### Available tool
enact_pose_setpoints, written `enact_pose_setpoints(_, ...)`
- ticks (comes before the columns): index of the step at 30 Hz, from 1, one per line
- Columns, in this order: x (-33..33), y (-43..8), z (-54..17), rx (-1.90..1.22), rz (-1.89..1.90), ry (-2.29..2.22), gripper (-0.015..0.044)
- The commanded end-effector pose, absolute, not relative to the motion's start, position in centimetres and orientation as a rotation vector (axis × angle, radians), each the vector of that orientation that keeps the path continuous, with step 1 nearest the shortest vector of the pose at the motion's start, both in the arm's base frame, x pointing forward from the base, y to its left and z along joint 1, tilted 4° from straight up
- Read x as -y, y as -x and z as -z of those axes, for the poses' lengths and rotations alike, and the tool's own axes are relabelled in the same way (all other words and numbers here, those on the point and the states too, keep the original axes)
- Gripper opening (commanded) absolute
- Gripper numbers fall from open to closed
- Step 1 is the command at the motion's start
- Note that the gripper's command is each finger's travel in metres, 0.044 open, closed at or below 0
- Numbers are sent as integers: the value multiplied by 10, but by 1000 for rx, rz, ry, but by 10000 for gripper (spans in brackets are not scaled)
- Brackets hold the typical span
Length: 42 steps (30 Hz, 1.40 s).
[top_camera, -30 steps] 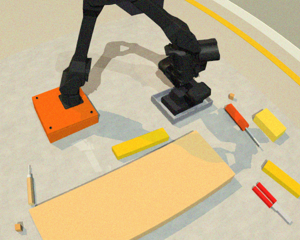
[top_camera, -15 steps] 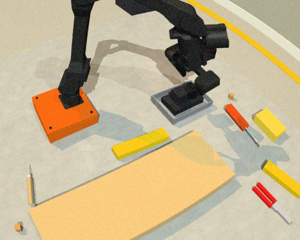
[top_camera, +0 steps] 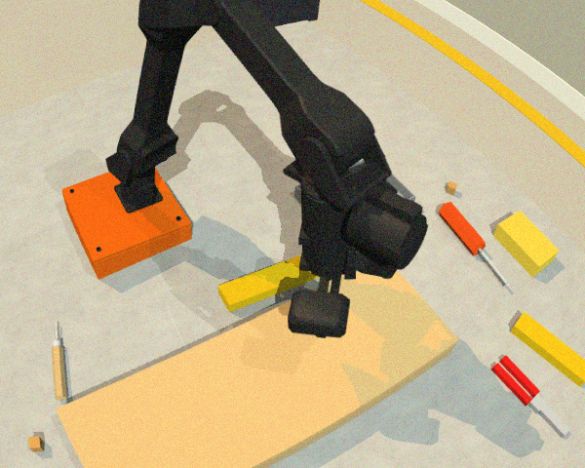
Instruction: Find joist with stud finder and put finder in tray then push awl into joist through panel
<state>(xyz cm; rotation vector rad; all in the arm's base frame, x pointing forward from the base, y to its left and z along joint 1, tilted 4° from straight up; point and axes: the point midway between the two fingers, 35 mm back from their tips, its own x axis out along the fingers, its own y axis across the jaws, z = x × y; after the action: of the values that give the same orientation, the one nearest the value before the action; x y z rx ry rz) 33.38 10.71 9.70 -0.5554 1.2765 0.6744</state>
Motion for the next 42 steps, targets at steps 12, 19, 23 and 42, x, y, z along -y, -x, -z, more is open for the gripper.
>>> enact_pose_setpoints(12,138,-327,-67,-1490,-51,14,440)
enact_pose_setpoints(19,233,-265,-52,-1559,158,-228,440)
enact_pose_setpoints(23,260,-236,-46,-1581,218,-306,440)
enact_pose_setpoints(42,251,-245,-41,-1580,217,-307,440)
